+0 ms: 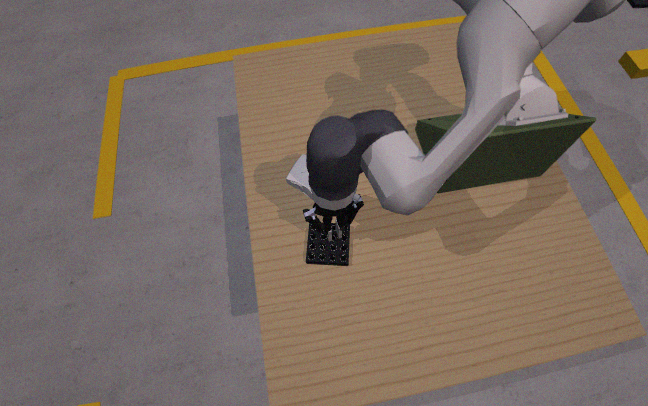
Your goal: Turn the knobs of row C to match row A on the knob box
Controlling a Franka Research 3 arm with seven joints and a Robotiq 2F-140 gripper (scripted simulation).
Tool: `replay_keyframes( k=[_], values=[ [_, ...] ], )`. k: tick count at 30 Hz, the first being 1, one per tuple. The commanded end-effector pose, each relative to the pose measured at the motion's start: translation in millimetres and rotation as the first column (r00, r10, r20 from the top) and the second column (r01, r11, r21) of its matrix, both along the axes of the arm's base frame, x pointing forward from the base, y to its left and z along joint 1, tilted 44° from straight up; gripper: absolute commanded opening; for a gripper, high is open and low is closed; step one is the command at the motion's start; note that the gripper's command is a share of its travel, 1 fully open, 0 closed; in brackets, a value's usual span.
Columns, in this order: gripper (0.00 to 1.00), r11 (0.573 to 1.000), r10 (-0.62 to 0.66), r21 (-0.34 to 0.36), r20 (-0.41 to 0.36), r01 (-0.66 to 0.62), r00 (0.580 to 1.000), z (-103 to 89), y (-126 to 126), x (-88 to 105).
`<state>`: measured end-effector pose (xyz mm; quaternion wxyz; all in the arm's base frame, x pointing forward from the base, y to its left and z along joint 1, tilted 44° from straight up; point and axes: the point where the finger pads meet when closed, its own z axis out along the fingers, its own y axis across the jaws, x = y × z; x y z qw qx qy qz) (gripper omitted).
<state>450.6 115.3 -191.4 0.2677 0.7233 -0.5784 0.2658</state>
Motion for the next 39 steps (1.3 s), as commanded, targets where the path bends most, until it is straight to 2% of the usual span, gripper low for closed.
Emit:
replay_keyframes(
  k=[1,23,39],
  values=[
    [0.12,1.0,0.001,0.001,0.0,-0.001,1.0,-0.4,-0.3,0.2],
    [0.12,1.0,0.001,0.001,0.0,-0.001,1.0,-0.8,-0.7,0.2],
    [0.12,1.0,0.001,0.001,0.0,-0.001,1.0,-7.8,-7.5,1.0]
  ],
)
